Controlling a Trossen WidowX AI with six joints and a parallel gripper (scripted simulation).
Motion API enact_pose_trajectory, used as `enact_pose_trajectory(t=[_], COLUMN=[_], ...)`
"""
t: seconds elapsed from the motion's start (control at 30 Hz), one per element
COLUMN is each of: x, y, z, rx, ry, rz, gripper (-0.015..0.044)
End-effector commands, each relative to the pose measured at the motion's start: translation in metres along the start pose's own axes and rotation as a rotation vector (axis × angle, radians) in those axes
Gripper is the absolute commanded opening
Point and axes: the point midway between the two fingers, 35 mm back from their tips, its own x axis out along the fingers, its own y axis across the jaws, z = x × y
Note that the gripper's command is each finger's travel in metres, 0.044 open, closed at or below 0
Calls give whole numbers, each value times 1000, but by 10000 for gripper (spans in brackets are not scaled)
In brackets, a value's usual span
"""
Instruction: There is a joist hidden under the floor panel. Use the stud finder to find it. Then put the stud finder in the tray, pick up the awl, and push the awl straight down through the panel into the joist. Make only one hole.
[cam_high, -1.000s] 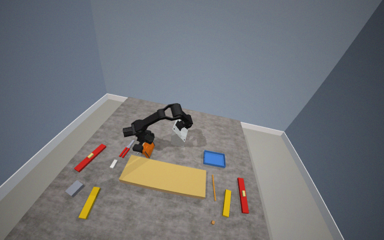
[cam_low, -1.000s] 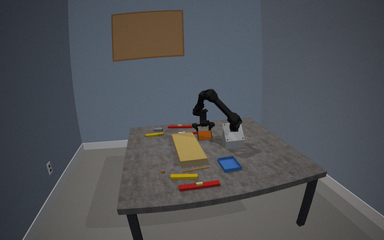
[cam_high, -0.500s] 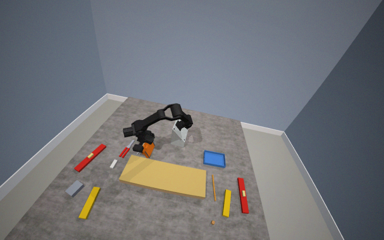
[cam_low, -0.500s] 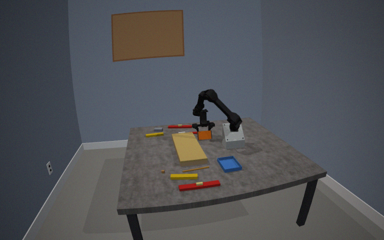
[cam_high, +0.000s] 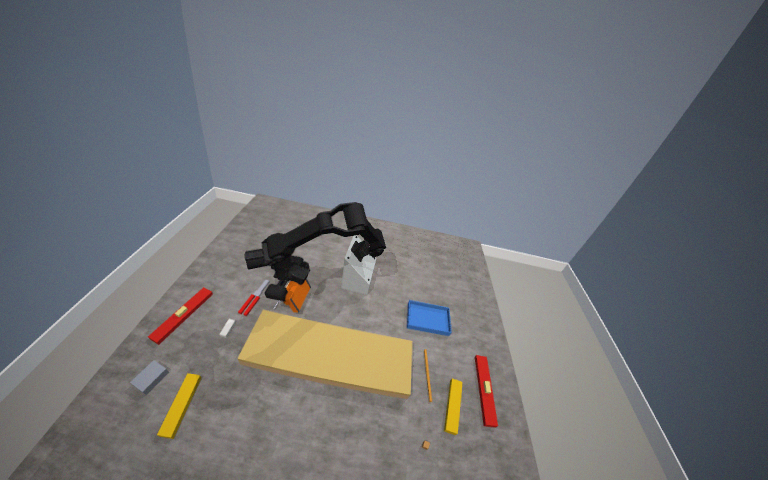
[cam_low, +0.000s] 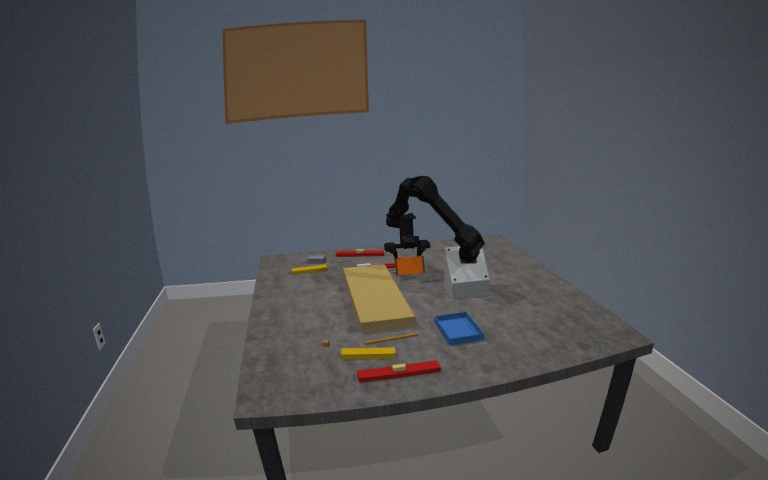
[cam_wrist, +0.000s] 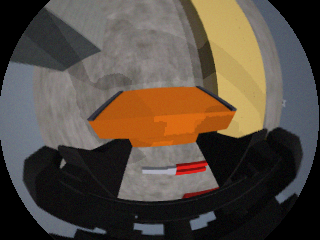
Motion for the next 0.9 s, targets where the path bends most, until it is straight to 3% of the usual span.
enact_pose_trajectory(t=[0.0,0.3,0.87], x=[-15,-37,-36], y=[-2,-1,0], z=[-1,2,4], rx=[-7,-7,-5], ry=[12,12,61], rz=[-6,-6,-1], gripper=[0,0,0])
